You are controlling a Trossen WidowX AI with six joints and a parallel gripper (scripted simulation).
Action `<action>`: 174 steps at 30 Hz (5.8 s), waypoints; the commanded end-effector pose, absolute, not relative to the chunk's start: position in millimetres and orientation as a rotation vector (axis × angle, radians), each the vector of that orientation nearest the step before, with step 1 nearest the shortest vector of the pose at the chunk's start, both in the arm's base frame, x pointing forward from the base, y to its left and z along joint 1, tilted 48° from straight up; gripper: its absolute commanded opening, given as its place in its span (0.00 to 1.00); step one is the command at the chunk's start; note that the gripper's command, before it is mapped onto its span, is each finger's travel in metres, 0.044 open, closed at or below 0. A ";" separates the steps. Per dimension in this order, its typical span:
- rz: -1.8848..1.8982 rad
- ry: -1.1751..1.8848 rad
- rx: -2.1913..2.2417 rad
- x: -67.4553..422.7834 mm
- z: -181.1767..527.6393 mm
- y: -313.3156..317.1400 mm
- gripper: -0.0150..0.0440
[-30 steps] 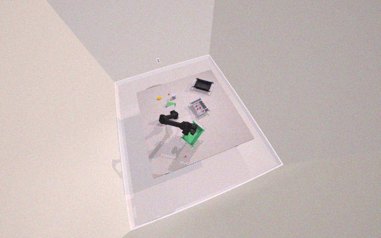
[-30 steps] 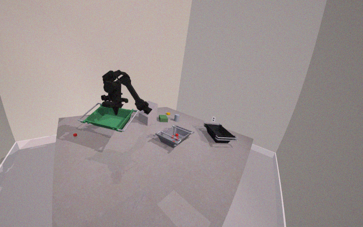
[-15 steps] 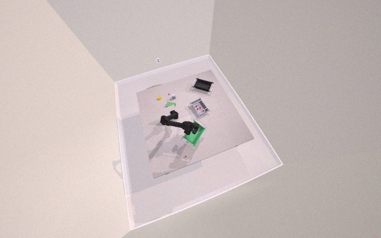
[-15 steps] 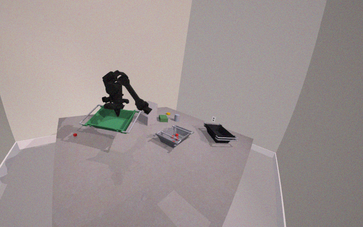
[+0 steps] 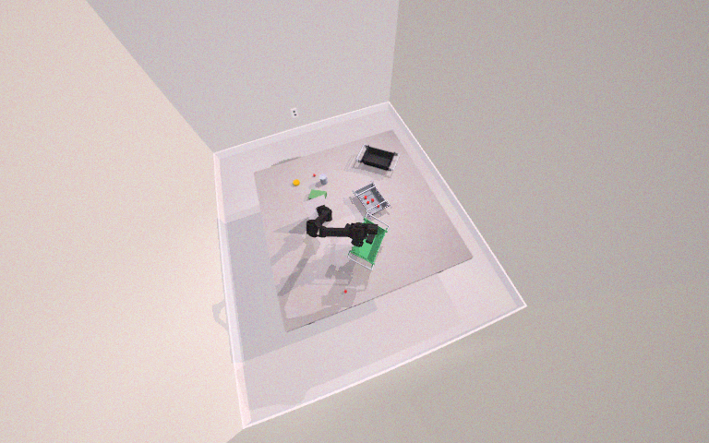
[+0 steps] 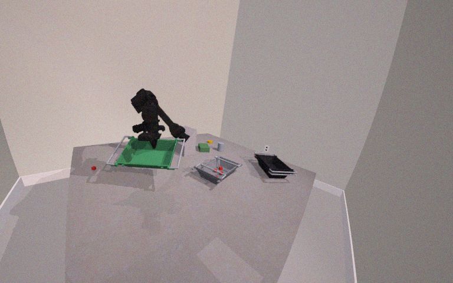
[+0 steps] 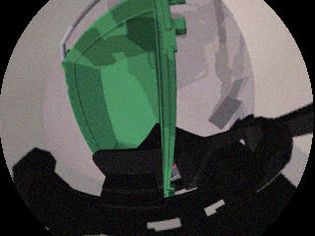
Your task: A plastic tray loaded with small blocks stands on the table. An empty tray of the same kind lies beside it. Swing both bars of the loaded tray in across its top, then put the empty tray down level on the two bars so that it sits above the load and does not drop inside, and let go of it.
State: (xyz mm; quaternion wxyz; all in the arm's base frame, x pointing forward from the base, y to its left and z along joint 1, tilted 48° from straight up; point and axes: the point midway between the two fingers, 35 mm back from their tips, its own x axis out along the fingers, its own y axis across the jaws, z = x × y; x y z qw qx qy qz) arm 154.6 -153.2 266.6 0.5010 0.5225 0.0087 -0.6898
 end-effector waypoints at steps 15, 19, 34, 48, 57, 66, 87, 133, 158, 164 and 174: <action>-1.623 0.211 1.148 216.7 245.2 -128.0 0.25; -1.614 0.251 1.118 229.0 238.6 -120.3 0.25; -1.577 0.387 0.990 270.7 210.6 -84.7 0.25; -1.534 0.492 0.855 300.8 179.9 -43.3 0.25; -1.503 0.547 0.763 314.7 158.0 -13.7 0.25; -1.468 0.593 0.668 323.8 134.7 17.3 0.25; -1.402 0.650 0.497 328.0 91.6 71.7 0.25; -1.402 0.650 0.498 328.7 90.1 70.7 0.25; -1.401 0.650 0.498 332.5 60.8 39.7 0.25; -1.401 0.649 0.498 332.5 53.9 31.8 0.25; -1.402 0.648 0.497 330.0 48.9 25.7 0.25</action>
